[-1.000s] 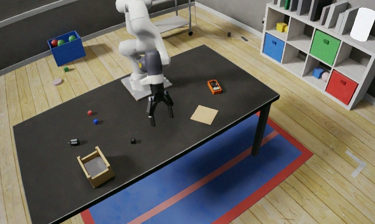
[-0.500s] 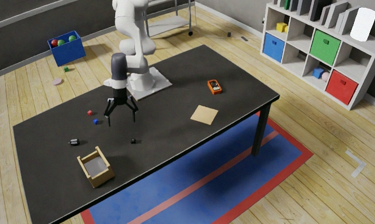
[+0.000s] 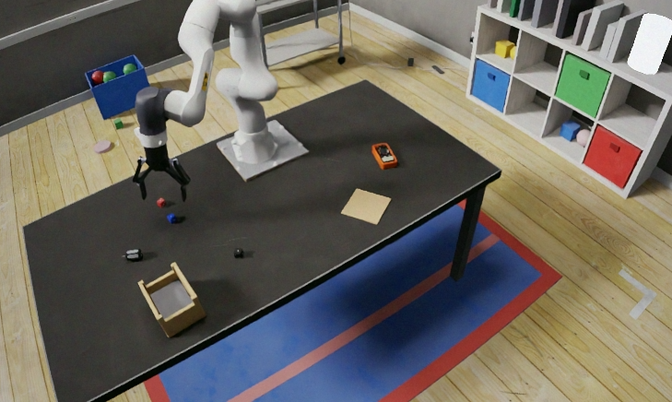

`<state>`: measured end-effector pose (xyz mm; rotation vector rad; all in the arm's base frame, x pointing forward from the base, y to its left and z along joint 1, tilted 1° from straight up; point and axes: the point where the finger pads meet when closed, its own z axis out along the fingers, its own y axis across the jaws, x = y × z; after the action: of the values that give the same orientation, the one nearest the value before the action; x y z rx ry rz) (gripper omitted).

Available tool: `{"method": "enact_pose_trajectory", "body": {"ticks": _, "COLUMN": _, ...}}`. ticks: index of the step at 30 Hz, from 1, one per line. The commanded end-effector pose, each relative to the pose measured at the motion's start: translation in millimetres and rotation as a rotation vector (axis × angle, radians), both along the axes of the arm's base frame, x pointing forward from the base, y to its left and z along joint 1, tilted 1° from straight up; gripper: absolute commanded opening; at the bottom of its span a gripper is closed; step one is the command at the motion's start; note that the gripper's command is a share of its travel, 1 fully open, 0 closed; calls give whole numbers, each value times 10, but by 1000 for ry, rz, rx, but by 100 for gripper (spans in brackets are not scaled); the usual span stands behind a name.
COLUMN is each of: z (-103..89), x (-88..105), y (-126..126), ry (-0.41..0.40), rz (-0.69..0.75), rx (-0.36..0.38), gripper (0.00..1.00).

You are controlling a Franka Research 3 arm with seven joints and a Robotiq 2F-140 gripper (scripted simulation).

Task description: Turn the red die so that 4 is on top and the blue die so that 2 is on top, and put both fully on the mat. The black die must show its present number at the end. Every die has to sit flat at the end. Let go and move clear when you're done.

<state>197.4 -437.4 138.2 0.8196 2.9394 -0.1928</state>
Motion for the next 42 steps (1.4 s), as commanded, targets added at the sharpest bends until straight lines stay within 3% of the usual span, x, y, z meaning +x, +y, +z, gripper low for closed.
{"method": "enact_pose_trajectory", "body": {"ticks": 1, "z": -12, "x": -668, "y": 0, "ry": 34, "rz": -55, "rx": 89, "gripper": 100}}
{"method": "enact_pose_trajectory", "body": {"ticks": 2, "z": -12, "x": -668, "y": 0, "ry": 34, "rz": -55, "rx": 89, "gripper": 100}}
{"method": "enact_pose_trajectory", "body": {"ticks": 3, "z": -3, "x": -972, "y": -11, "ry": 32, "rz": -118, "rx": 121, "gripper": 100}}
{"method": "enact_pose_trajectory", "body": {"ticks": 5, "z": -3, "x": -1004, "y": -11, "ry": 32, "rz": -118, "rx": 121, "gripper": 100}}
{"method": "enact_pose_trajectory", "body": {"ticks": 6, "z": 5, "x": -1234, "y": -2, "ry": 29, "rz": -162, "rx": 143, "gripper": 100}}
{"method": "enact_pose_trajectory", "body": {"ticks": 8, "z": 11, "x": -1423, "y": 15, "ry": 25, "rz": -198, "rx": 162, "gripper": 100}}
{"method": "enact_pose_trajectory", "body": {"ticks": 42, "z": -26, "x": -1431, "y": 16, "ry": 25, "rz": -200, "rx": 163, "gripper": 100}}
